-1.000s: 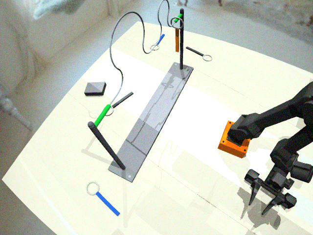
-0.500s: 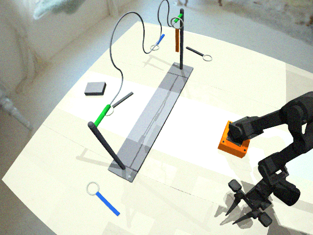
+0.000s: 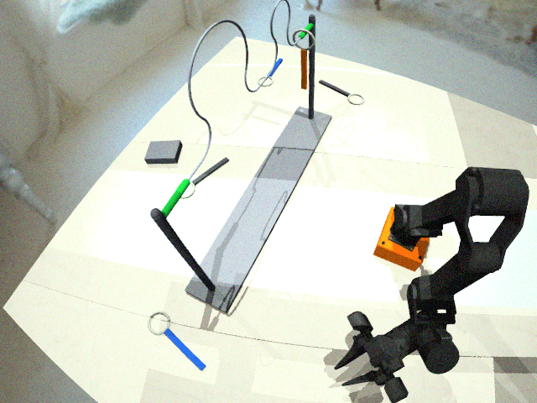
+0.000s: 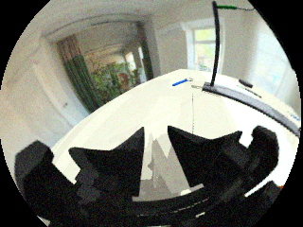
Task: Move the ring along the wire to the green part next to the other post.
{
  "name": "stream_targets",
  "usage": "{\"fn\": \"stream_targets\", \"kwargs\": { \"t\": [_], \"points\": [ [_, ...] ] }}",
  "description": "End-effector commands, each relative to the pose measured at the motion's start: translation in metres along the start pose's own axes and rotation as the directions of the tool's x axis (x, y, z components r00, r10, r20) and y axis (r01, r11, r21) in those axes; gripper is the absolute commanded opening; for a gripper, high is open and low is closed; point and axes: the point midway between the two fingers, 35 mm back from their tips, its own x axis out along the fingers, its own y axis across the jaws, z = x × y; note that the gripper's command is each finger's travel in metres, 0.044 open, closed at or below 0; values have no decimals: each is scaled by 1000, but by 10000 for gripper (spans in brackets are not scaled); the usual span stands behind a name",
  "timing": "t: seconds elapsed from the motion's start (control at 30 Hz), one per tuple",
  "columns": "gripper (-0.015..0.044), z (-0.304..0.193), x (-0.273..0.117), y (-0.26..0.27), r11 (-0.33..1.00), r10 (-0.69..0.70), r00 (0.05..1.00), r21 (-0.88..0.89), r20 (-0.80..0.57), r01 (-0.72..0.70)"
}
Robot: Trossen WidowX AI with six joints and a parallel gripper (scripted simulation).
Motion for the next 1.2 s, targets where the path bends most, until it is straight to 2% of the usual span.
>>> {"fn": "stream_targets", "kwargs": {
  "t": [0.0,0.63,1.07,1.17],
  "points": [
    [160,9,20,-15,999,-33,999,25,-22,34],
    [160,61,91,-120,973,-158,985,158,-62,166],
    [160,95,104,-214,943,-227,973,243,-29,227],
    [160,96,100,-235,934,-281,959,219,-34,282]
  ]
}}
